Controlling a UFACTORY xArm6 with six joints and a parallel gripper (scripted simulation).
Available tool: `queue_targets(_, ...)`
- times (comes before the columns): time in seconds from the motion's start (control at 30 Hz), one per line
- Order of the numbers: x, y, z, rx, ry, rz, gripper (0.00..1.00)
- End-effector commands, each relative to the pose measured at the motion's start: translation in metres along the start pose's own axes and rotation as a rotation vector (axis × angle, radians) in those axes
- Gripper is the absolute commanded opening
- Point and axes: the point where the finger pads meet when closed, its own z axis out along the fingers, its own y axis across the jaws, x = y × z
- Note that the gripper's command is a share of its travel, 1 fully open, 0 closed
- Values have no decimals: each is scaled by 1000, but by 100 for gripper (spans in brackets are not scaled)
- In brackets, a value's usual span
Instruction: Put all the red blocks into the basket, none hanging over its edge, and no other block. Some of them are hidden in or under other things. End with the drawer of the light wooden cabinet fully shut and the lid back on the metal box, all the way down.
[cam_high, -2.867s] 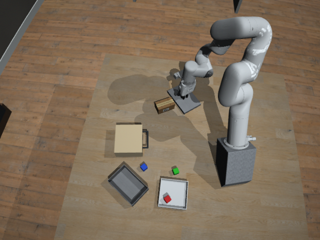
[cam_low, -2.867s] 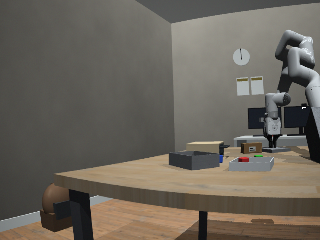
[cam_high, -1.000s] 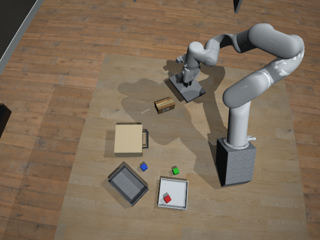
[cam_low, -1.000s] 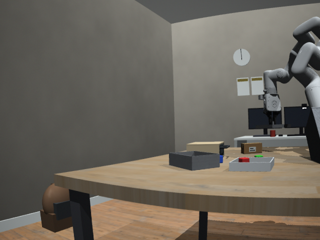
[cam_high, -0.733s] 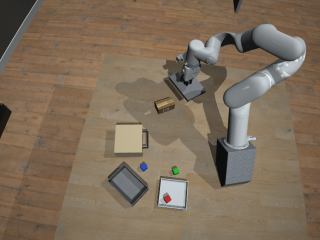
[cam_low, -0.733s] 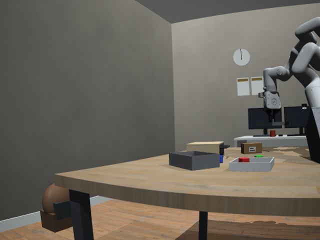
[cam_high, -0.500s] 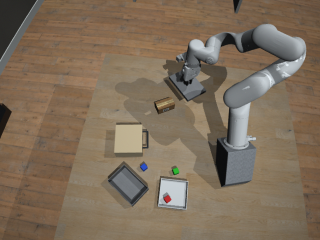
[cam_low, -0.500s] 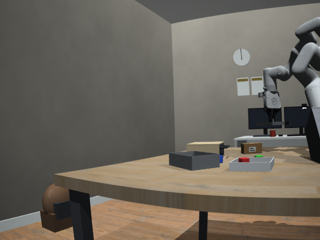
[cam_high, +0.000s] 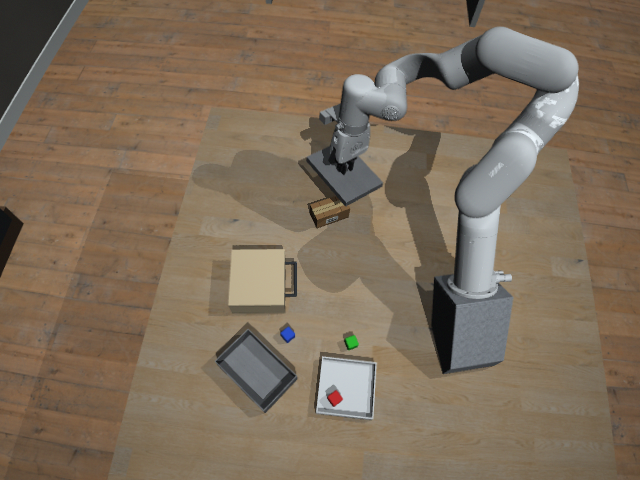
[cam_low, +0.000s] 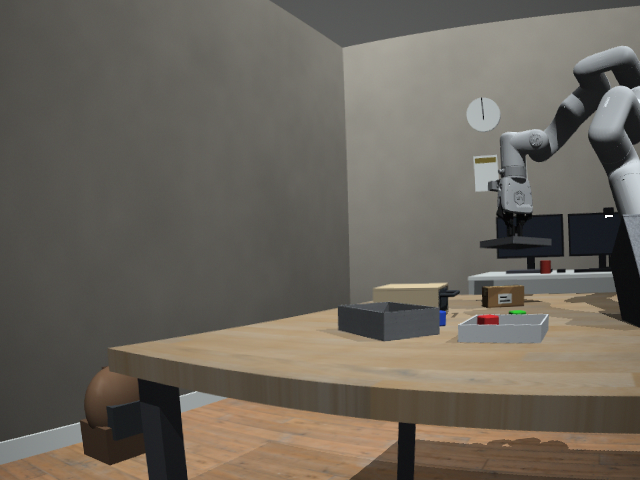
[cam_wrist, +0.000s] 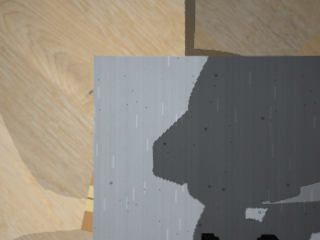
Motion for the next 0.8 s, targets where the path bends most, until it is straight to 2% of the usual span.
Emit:
queue_targets(0.0, 18, -48, 5, -12, -34, -11, 0)
queue_targets(0.03, 20, -72, 6, -10, -43, -21, 0)
queue_targets(0.2, 2, -141, 6, -12, -71, -79, 0)
queue_targets(0.4, -43, -221, 10, -40, -53, -151, 0)
queue_targets(0.47, -63, -245, 12, -50, -36, -171, 0)
queue_targets(0.53, -63, -245, 12, -50, -36, -171, 0)
queue_targets(0.57, -90, -281, 16, -54, -27, -180, 0)
queue_targets(0.67, -113, -299, 19, -64, -1, -201, 0)
queue_targets(0.77, -148, -331, 23, -69, 20, -214, 0)
